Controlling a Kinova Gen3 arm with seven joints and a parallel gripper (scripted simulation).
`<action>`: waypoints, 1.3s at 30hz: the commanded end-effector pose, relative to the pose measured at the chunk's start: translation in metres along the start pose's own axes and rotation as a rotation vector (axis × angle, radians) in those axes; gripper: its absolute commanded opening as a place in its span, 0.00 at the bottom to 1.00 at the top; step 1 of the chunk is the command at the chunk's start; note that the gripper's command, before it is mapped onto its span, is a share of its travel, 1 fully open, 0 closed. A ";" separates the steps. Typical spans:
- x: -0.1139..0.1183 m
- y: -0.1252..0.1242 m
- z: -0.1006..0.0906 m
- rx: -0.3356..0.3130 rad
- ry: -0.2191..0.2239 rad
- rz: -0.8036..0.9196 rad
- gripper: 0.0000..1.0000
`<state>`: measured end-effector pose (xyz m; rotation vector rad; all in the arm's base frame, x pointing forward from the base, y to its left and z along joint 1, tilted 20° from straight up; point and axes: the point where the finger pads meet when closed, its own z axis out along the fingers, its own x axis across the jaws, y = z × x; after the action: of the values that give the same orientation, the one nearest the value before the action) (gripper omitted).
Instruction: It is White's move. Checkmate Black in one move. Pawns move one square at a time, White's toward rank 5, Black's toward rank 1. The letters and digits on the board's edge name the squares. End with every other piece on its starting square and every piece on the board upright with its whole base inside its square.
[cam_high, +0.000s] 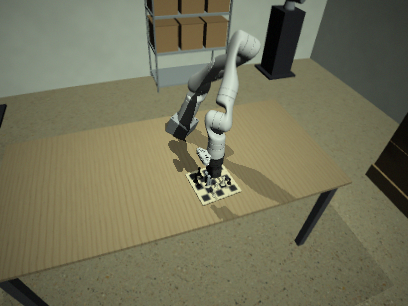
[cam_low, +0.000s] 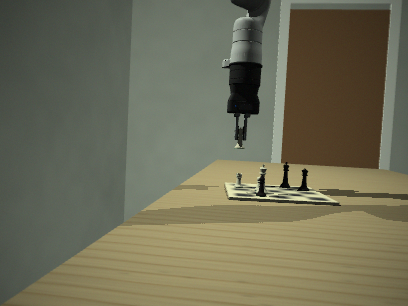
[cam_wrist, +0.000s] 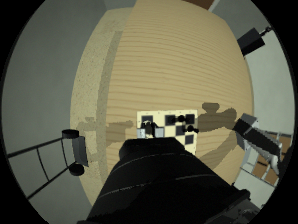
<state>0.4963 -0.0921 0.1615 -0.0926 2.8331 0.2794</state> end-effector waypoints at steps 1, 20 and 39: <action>0.003 -0.001 0.010 0.000 0.008 0.002 0.00; 0.003 -0.001 0.081 0.000 0.008 0.002 0.00; 0.003 -0.001 0.086 0.000 0.008 0.002 0.00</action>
<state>0.5174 -0.0752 0.0786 -0.0910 2.8426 0.2813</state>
